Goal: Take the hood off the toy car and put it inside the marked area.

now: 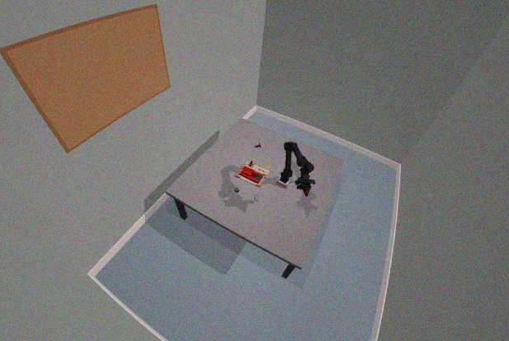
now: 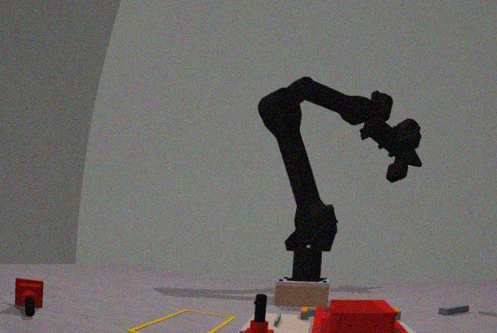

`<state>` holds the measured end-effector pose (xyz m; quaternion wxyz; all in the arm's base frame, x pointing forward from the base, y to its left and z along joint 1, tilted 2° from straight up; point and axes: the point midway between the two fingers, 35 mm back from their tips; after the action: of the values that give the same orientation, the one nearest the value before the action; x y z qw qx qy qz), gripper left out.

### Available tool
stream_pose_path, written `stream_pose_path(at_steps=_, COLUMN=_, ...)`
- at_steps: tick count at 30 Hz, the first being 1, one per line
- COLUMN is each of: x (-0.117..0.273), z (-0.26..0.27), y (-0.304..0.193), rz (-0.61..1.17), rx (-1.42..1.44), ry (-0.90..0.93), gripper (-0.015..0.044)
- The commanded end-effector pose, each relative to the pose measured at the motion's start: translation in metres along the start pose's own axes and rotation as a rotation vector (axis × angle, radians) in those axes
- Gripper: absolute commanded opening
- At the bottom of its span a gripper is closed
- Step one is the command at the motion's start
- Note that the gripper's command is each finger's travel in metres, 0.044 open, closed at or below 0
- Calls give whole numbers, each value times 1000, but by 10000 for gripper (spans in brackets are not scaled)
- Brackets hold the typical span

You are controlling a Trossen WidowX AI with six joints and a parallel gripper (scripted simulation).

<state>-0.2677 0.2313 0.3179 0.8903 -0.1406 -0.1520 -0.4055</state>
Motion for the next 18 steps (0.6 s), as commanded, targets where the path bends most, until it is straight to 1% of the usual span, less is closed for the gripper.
stream_pose_path(at_steps=1, x=0, z=0, y=1, rz=-3, rx=2, ry=-1, gripper=26)
stream_pose_path(at_steps=4, x=-5, z=-2, y=20, rz=-54, rx=33, ry=-18, gripper=105)
stream_pose_path(at_steps=10, x=-19, z=-15, y=108, rz=-266, rx=110, ry=-145, gripper=262)
stream_pose_path(at_steps=16, x=-15, z=-30, y=172, rz=-381, rx=121, ry=-255, gripper=420)
stream_pose_path(at_steps=17, x=-13, z=-35, y=188, rz=-410, rx=121, ry=-285, gripper=440)
stream_pose_path(at_steps=18, x=-11, z=-39, y=203, rz=-437, rx=121, ry=-316, gripper=440)
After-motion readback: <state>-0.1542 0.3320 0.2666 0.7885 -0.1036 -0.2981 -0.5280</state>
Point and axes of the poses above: the point midway between the two fingers, 35 mm back from their tips, its own x axis back along the fingers, its own z axis across the jaws, y = z × x, and after that the axes turned 14 degrees about -x, right-handed
